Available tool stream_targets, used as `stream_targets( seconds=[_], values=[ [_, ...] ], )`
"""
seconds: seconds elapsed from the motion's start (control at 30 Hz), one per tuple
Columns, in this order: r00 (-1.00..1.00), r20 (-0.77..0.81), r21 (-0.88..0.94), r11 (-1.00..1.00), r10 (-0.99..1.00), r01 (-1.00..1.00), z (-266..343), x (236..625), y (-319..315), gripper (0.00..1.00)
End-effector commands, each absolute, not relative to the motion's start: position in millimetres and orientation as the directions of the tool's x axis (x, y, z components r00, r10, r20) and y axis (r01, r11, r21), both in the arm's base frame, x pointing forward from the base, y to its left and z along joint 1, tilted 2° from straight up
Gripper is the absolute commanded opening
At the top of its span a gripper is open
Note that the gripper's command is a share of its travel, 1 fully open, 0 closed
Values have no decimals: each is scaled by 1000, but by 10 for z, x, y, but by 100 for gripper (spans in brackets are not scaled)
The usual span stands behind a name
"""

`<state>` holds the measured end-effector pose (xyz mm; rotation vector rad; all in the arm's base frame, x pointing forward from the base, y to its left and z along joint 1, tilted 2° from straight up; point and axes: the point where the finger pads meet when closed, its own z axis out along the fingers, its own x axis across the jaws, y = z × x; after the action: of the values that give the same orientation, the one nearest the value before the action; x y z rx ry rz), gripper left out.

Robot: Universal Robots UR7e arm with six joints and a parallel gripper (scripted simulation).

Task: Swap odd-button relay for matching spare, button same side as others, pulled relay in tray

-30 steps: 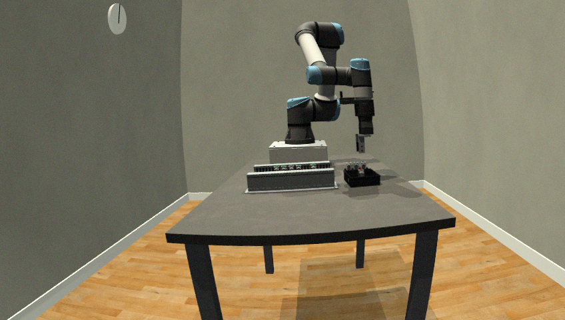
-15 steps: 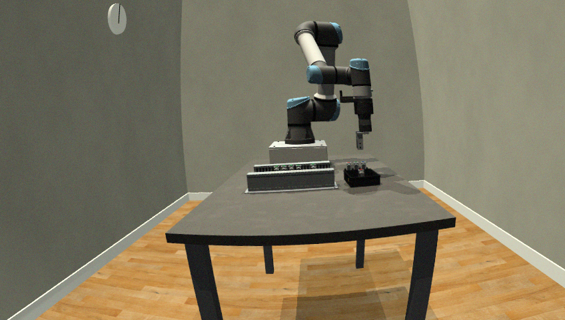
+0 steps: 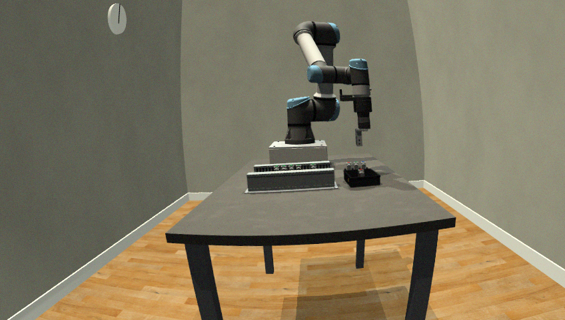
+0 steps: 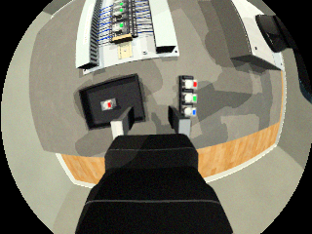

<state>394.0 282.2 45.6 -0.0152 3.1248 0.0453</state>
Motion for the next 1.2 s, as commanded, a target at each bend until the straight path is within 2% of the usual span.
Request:
stream_targets(
  seconds=[0.0,0.07,0.23,0.63,0.8,1.17],
  values=[
    [-1000,-19,30,1000,-9,-9,470,3915,2821,100],
    [-1000,-19,30,1000,-9,-9,470,3915,2821,100],
    [-1000,-18,30,1000,-9,-9,545,3333,2818,100],
    [-1000,-18,30,1000,-9,-9,545,3333,2818,100],
    [-1000,-18,30,1000,-9,-9,607,2858,2814,100],
    [-1000,-18,30,1000,-9,-9,607,2858,2814,100]
  ],
)
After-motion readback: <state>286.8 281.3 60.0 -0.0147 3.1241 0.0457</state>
